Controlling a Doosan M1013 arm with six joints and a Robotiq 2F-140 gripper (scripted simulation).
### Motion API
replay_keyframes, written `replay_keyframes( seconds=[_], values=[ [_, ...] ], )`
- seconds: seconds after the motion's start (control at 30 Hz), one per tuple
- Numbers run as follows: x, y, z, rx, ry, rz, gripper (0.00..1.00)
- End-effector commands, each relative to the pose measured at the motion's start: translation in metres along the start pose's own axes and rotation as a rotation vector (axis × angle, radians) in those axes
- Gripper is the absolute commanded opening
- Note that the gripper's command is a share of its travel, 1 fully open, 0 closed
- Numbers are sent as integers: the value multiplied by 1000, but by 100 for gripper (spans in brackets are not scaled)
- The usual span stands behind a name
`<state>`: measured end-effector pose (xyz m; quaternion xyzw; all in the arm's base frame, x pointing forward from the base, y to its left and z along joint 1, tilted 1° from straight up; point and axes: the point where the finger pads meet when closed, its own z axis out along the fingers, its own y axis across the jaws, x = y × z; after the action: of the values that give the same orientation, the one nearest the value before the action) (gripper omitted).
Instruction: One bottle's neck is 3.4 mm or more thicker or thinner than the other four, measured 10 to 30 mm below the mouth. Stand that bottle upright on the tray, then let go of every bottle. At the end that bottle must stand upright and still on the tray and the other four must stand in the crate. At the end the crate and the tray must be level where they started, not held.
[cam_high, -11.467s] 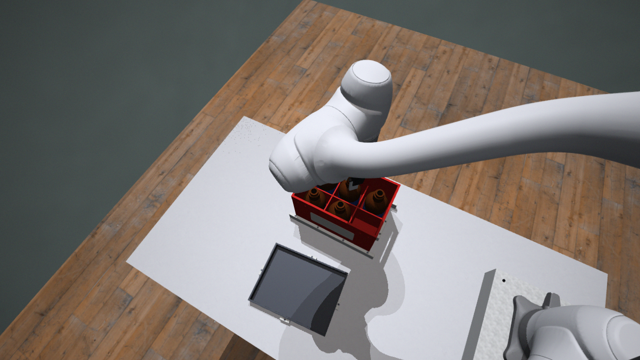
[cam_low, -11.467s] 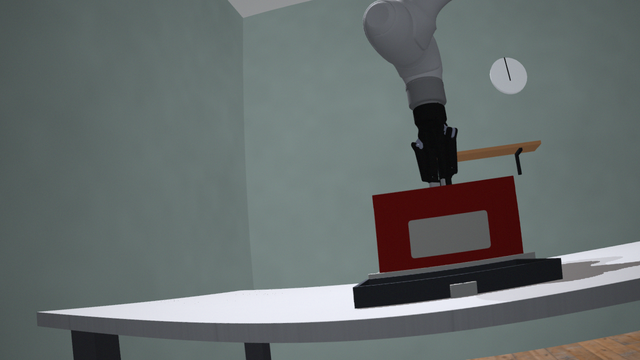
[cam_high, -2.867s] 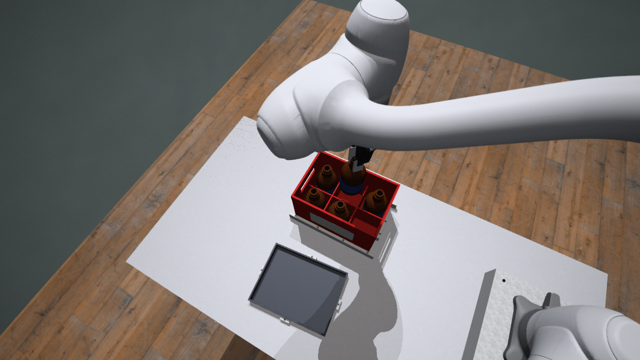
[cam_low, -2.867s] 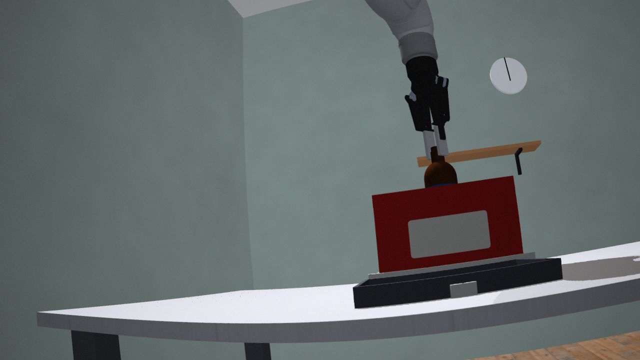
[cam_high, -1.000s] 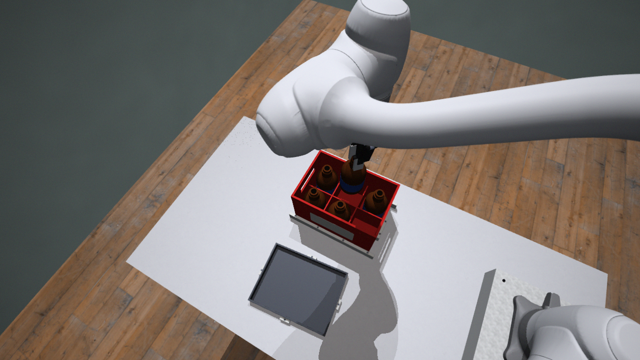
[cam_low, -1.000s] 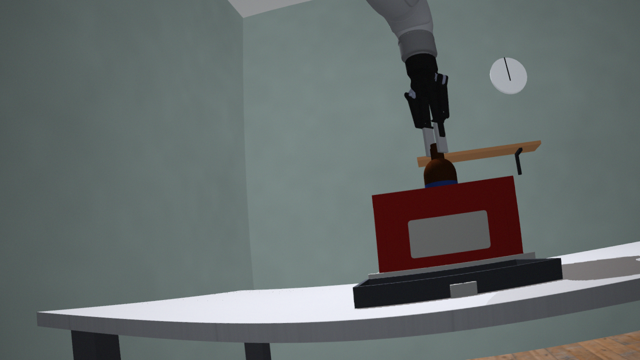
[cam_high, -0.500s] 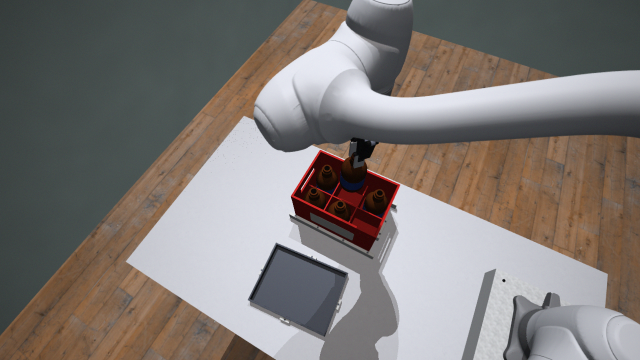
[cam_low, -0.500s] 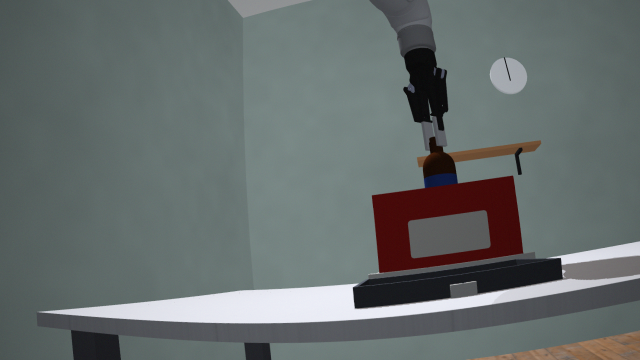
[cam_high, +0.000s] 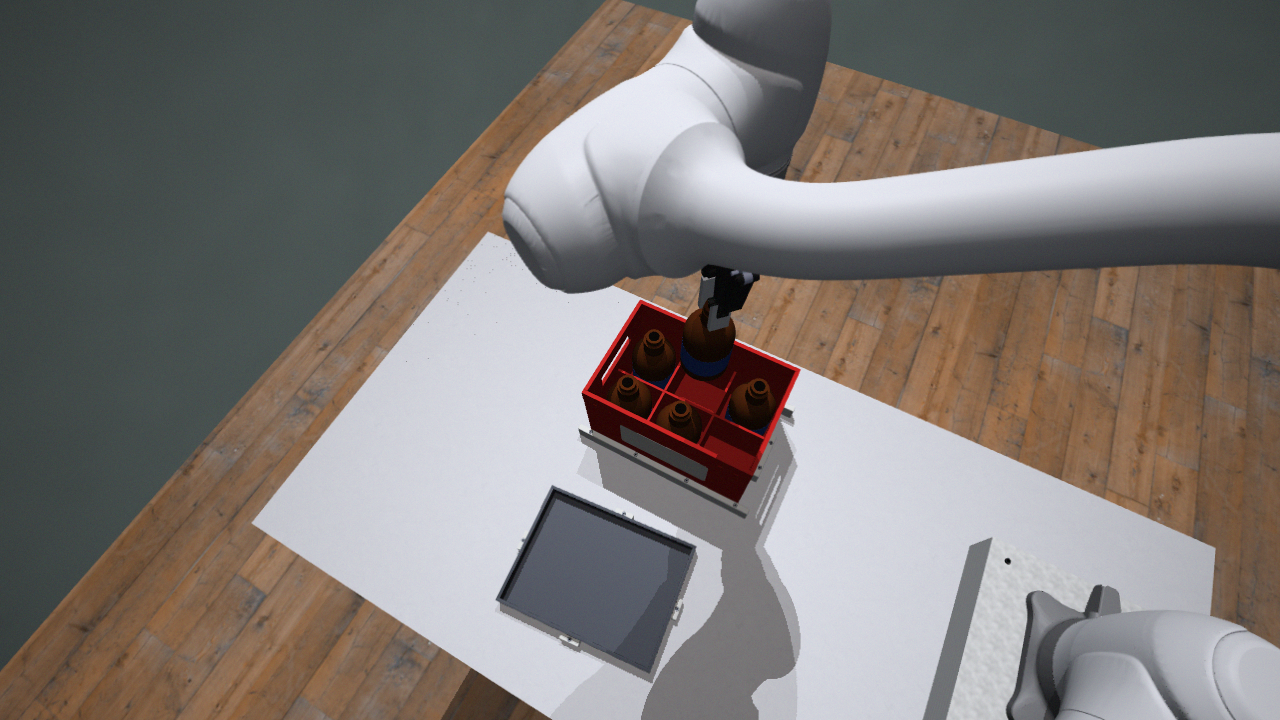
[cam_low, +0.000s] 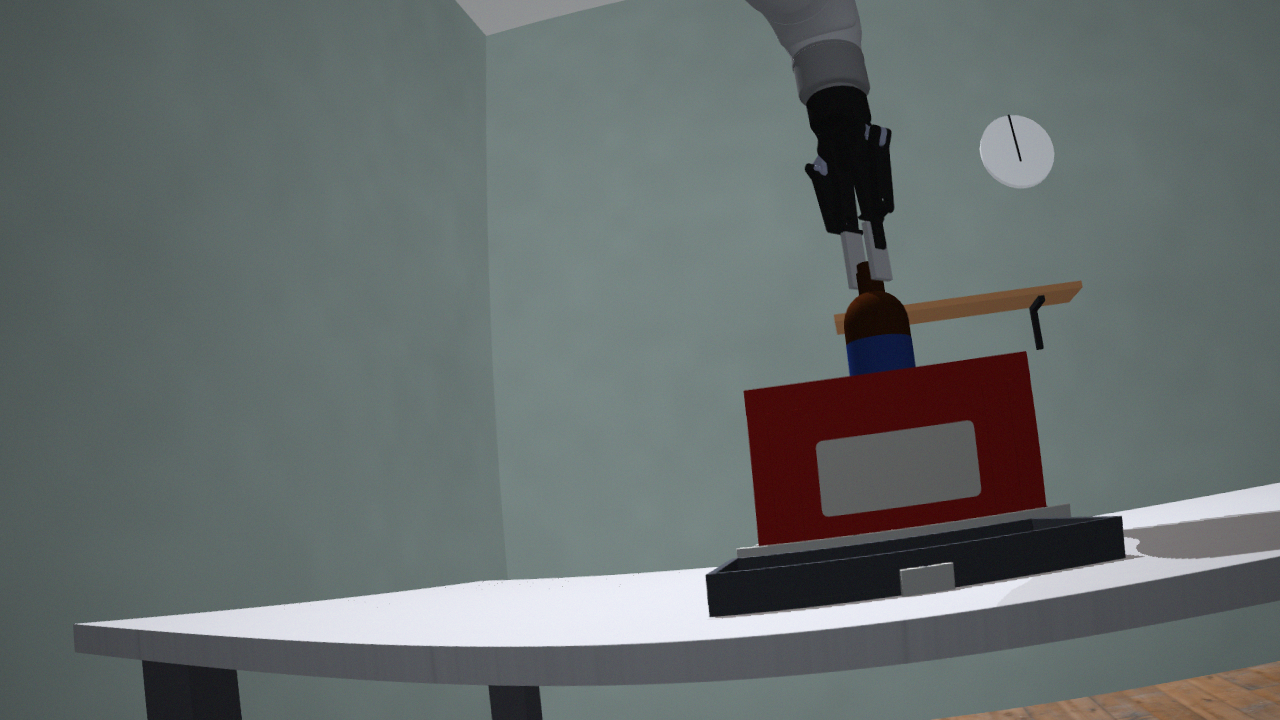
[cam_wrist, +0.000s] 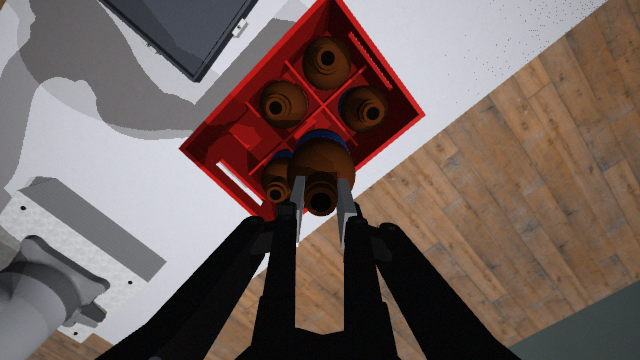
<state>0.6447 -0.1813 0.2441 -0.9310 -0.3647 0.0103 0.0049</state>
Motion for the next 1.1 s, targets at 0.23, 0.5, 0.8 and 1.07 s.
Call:
replay_keyframes(
  seconds=[0.23, 0.5, 0.8, 1.07],
  values=[
    [0, 0, -5, 0, 0, 0, 0],
    [0, 0, -5, 0, 0, 0, 0],
    [0, 0, -5, 0, 0, 0, 0],
    [0, 0, -5, 0, 0, 0, 0]
  ],
)
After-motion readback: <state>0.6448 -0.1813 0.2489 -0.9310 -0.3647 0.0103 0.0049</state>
